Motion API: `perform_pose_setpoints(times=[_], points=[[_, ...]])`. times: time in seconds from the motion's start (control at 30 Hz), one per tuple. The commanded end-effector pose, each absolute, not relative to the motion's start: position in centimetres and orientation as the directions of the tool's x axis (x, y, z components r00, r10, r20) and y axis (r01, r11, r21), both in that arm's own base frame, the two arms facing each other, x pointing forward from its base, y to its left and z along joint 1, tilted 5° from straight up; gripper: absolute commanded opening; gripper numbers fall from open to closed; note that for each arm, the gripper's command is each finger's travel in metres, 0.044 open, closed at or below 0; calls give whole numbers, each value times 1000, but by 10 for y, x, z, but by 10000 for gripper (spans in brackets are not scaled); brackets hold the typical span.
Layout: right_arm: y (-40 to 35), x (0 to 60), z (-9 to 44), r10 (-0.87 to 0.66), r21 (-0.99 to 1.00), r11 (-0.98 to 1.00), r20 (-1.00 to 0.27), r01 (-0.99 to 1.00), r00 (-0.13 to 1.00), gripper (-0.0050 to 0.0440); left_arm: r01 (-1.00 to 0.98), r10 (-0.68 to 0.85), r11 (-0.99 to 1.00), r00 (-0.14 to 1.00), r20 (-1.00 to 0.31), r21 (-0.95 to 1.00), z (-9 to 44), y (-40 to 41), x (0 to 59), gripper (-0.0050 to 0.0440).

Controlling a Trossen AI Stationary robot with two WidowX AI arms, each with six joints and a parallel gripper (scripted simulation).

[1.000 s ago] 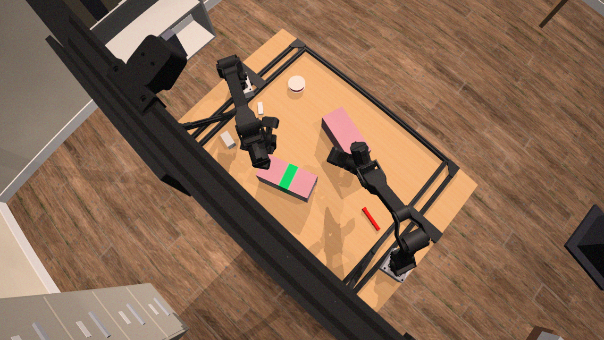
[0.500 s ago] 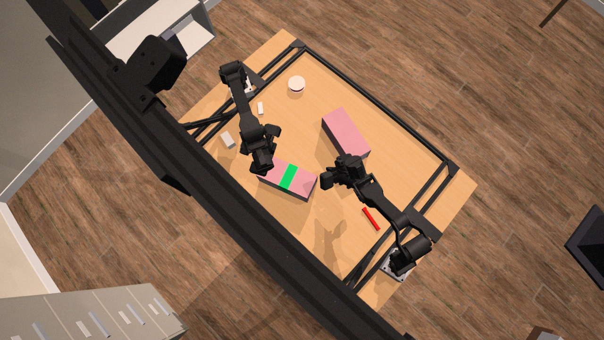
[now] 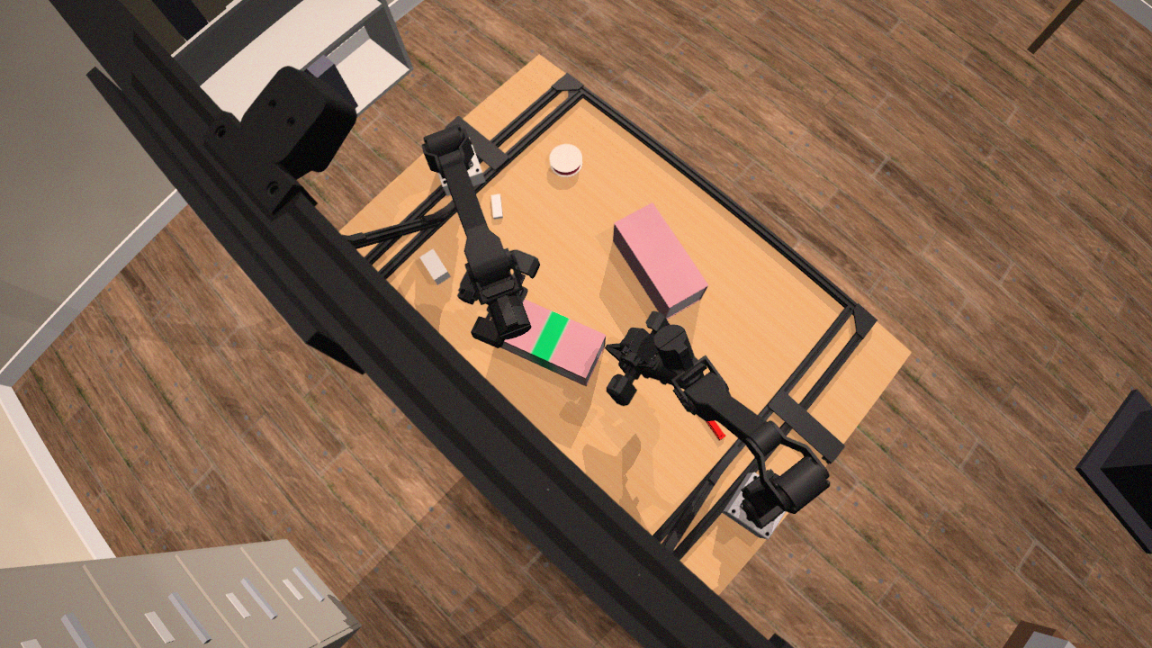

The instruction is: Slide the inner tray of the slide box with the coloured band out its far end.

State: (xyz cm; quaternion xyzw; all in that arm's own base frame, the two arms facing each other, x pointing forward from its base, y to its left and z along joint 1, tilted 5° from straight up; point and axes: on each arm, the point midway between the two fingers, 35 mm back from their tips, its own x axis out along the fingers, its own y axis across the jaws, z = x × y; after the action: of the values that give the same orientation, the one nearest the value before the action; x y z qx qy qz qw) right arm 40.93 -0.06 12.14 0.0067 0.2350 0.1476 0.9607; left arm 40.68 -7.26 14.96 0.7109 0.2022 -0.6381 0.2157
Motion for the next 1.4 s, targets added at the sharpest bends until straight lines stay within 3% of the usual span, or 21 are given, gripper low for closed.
perform_pose_setpoints(times=[0.0,0.47,0.9,1.37], points=[[14,402,123,331,-16,928,-418,-372,846,0,543,-18,-837,92,-996,65,143,-76,413,0],[13,402,122,331,-17,928,-419,-372,846,0,548,-14,-834,96,-995,64,146,-76,411,0],[12,411,28,325,-6,932,-429,-363,843,0,548,-14,-834,96,-995,64,146,-76,411,0],[16,411,17,332,-18,928,-418,-373,846,0,548,-14,-834,96,-995,64,145,-76,411,0]])
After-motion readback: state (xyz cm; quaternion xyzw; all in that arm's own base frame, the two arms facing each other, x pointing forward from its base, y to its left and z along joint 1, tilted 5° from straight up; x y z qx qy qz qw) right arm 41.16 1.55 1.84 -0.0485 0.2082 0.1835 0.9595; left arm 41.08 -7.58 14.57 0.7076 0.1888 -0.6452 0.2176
